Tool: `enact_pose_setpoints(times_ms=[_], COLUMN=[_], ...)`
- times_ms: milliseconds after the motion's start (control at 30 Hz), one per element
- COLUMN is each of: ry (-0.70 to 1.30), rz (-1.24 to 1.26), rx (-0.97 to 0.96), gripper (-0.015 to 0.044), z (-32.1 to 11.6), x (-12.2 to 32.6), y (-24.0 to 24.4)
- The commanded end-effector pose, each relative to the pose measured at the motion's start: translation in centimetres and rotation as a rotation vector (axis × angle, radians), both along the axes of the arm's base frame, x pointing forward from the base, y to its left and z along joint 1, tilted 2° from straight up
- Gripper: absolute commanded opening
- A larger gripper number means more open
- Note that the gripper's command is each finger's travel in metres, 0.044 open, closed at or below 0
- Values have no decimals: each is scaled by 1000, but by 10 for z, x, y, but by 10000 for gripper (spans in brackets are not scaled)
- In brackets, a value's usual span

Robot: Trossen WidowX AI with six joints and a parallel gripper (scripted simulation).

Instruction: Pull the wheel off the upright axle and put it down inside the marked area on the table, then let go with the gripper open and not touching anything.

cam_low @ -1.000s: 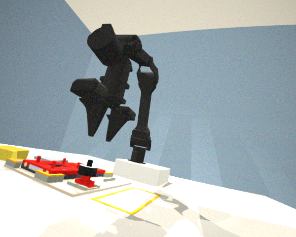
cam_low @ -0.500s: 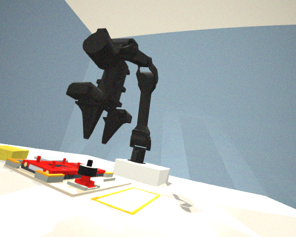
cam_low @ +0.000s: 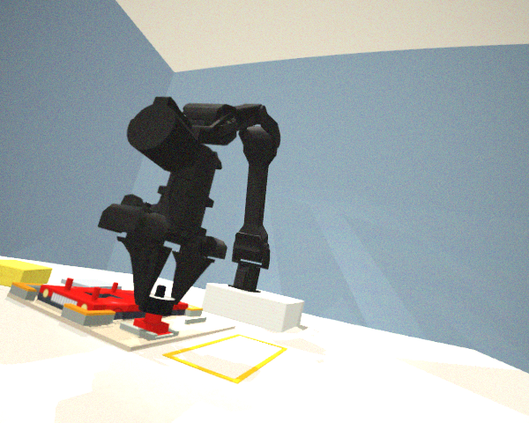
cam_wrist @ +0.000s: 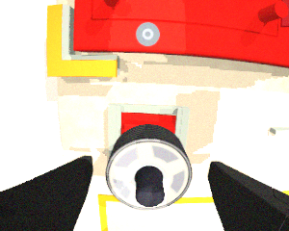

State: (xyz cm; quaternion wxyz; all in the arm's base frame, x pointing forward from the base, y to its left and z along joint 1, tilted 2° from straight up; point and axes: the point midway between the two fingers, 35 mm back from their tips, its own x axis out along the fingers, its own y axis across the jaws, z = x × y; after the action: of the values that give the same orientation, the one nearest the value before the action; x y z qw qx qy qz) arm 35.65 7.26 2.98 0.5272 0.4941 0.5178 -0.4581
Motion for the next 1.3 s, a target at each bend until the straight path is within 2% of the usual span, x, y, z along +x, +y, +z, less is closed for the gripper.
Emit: enact_pose_setpoints(times_ms=[0, 67, 333, 500, 533, 1267], ry=[1, 1, 1, 1, 1, -1], rz=[0, 0, 0, 0, 0, 1], rx=[0, 0, 0, 0, 0, -1], gripper=[247, 195, 142, 10, 0, 0], z=[0, 0, 0, 1, 2, 9], x=[0, 0, 0, 0, 0, 0], y=[0, 0, 0, 0, 0, 0])
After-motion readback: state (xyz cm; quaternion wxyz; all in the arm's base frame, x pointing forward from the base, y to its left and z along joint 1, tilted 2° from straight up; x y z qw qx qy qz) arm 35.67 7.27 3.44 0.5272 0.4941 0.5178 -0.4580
